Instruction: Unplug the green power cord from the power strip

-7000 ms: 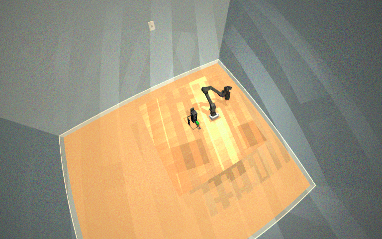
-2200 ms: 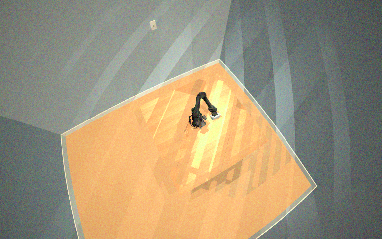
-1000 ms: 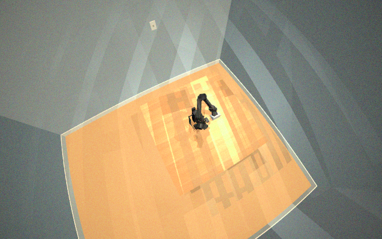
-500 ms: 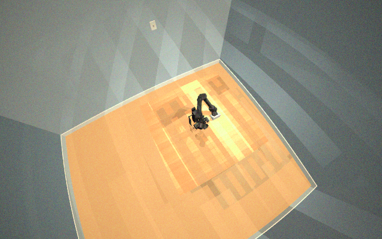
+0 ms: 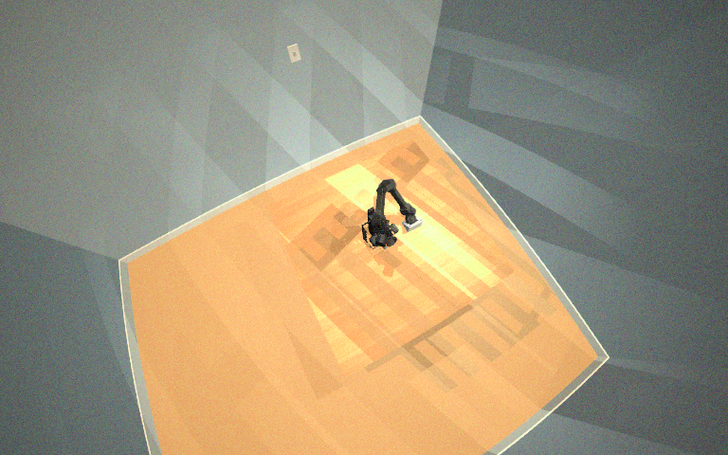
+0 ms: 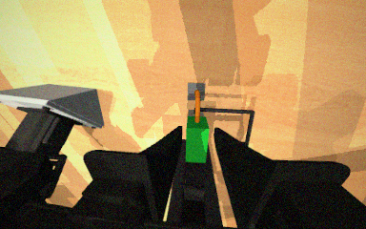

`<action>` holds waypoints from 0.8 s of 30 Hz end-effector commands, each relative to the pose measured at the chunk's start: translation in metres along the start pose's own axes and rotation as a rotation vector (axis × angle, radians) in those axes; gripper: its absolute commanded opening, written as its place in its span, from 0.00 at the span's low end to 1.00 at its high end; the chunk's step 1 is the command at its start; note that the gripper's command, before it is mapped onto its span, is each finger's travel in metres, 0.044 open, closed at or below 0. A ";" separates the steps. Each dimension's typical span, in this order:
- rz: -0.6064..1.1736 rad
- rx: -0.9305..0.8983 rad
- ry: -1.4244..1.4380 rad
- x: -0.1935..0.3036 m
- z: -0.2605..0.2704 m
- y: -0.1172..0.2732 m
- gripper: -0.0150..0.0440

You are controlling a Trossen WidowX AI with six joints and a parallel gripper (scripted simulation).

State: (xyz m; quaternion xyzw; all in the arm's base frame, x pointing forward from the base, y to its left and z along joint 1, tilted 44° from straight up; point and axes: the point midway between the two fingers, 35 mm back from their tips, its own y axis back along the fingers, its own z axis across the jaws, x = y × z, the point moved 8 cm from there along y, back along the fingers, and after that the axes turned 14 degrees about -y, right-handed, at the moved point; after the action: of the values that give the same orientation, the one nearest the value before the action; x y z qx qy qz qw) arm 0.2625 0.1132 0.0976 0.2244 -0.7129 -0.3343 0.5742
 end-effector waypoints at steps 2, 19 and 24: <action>0.000 0.005 0.002 0.011 -0.001 0.001 0.53; 0.001 0.005 0.002 0.013 -0.002 -0.011 0.53; 0.000 0.001 -0.002 0.013 -0.002 -0.009 0.35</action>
State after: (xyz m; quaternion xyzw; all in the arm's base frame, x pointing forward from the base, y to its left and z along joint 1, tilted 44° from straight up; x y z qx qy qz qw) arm 0.2610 0.0974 0.0994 0.2242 -0.7135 -0.3340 0.5737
